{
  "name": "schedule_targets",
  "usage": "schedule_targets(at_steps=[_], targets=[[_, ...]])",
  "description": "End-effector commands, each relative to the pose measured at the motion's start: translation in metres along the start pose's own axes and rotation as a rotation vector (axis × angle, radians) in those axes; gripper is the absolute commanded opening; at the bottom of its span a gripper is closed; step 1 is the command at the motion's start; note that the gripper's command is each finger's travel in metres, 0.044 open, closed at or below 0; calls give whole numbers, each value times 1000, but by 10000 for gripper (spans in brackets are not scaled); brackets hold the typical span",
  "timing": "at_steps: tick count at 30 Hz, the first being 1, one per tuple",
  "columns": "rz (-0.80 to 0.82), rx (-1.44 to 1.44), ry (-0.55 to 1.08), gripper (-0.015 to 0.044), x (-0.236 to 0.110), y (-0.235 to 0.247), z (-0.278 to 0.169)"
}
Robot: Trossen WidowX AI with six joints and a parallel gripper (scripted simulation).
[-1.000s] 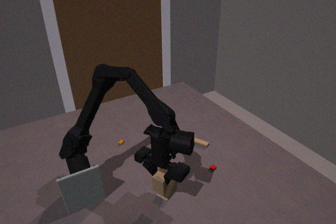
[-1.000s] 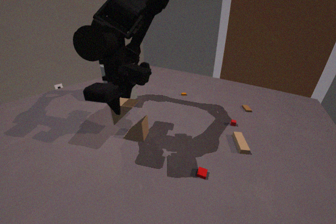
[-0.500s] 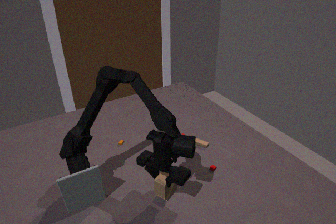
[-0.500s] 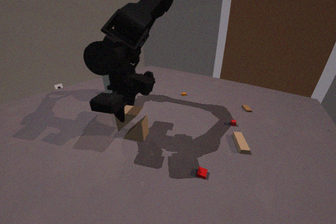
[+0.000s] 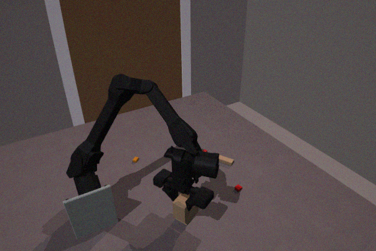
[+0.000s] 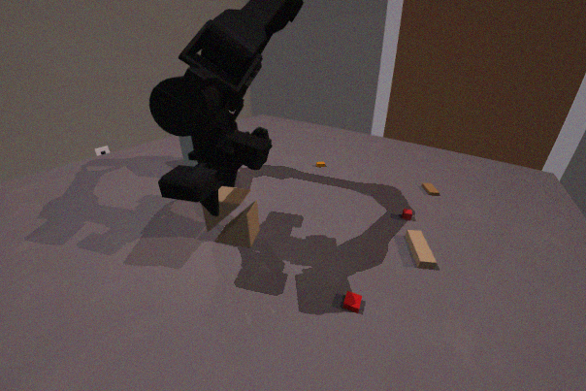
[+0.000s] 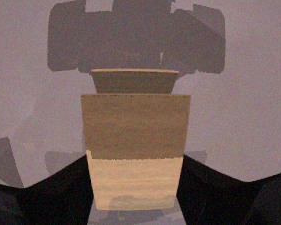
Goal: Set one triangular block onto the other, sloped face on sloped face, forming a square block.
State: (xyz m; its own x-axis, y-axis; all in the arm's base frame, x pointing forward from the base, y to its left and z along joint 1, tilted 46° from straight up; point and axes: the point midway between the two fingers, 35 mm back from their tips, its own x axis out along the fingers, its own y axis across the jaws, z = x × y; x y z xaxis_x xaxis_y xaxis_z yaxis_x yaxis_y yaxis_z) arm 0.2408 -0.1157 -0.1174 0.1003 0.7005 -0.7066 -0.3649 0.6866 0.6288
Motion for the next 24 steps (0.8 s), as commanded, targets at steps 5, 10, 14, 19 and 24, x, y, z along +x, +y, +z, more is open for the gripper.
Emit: schedule_targets(at_steps=[5,10,14,19,24], targets=[[1,4,-4,0,5,0,2],[1,3,-4,0,8,0,4],[2,3,-4,0,11,0,5],[2,3,-4,0,14,0,6],[2,2,-5,0,17,0,7]])
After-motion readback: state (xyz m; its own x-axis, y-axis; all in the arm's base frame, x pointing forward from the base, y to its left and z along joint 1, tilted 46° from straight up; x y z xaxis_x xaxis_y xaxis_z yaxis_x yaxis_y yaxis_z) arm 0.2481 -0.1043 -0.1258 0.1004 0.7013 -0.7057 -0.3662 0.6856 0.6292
